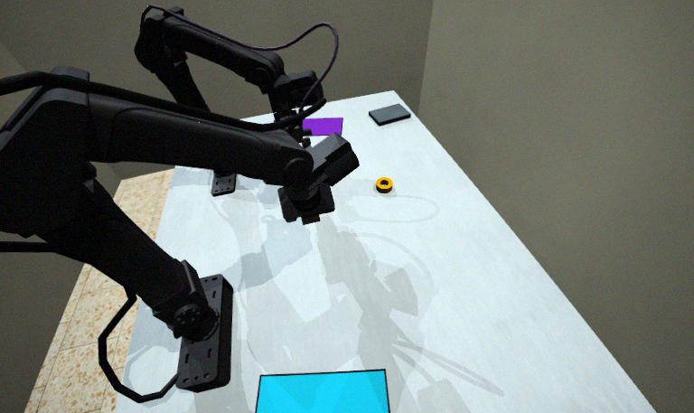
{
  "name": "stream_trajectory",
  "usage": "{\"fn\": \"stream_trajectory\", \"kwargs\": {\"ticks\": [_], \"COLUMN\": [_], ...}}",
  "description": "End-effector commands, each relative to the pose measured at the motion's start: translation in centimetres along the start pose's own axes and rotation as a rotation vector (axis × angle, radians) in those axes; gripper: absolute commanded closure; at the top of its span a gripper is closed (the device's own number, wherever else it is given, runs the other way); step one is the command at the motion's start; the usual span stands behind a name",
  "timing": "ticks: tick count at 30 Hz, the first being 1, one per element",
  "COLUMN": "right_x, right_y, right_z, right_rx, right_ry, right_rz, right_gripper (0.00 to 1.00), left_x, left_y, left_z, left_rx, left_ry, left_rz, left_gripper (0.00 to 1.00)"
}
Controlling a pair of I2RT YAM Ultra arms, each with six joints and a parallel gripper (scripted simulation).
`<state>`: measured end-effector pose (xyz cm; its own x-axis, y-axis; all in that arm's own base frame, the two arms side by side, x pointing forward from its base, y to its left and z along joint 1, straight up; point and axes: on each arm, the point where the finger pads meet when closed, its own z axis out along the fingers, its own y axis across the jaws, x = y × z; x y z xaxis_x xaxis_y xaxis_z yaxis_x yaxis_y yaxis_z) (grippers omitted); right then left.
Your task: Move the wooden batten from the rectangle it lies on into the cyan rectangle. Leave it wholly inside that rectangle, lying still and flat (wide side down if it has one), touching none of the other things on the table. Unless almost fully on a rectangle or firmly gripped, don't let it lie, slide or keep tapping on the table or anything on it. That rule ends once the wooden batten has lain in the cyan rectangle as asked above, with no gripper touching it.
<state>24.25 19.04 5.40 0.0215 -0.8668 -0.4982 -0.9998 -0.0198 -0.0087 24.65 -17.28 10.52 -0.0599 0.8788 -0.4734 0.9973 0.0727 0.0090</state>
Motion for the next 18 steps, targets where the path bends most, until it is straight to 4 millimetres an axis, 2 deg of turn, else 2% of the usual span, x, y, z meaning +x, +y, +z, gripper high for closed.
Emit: {"fn": "stream_trajectory", "kwargs": {"ticks": [1,3,4,6,7,9,18], "right_x": [-0.22,-0.22,-0.22,-0.22,-0.22,-0.22,-0.22], "right_y": [0.02,0.02,0.02,0.02,0.02,0.02,0.02], "right_z": [0.06,0.06,0.06,0.06,0.06,0.06,0.06], "right_rx": [-0.003,-0.003,-0.003,-0.003,-0.003,-0.003,-0.003], "right_ry": [-0.006,-0.006,-0.006,-0.006,-0.006,-0.006,-0.006], "right_rz": [-0.002,-0.002,-0.002,-0.002,-0.002,-0.002,-0.002], "right_gripper": [0.43,0.43,0.47,0.47,0.51,0.51,0.63], "left_x": [-1.24,-1.24,-1.24,-1.24,-1.24,-1.24,-1.24], "left_y": [0.34,0.34,0.34,0.34,0.34,0.34,0.34], "left_z": [-0.55,-0.55,-0.55,-0.55,-0.55,-0.55,-0.55], "left_rx": [-0.005,-0.005,-0.005,-0.005,-0.005,-0.005,-0.005], "left_ry": [-0.037,-0.037,-0.037,-0.037,-0.037,-0.037,-0.037], "left_rz": [0.013,0.013,0.013,0.013,0.013,0.013,0.013], "left_gripper": [0.65,0.65,0.65,0.65,0.65,0.65,0.65]}}
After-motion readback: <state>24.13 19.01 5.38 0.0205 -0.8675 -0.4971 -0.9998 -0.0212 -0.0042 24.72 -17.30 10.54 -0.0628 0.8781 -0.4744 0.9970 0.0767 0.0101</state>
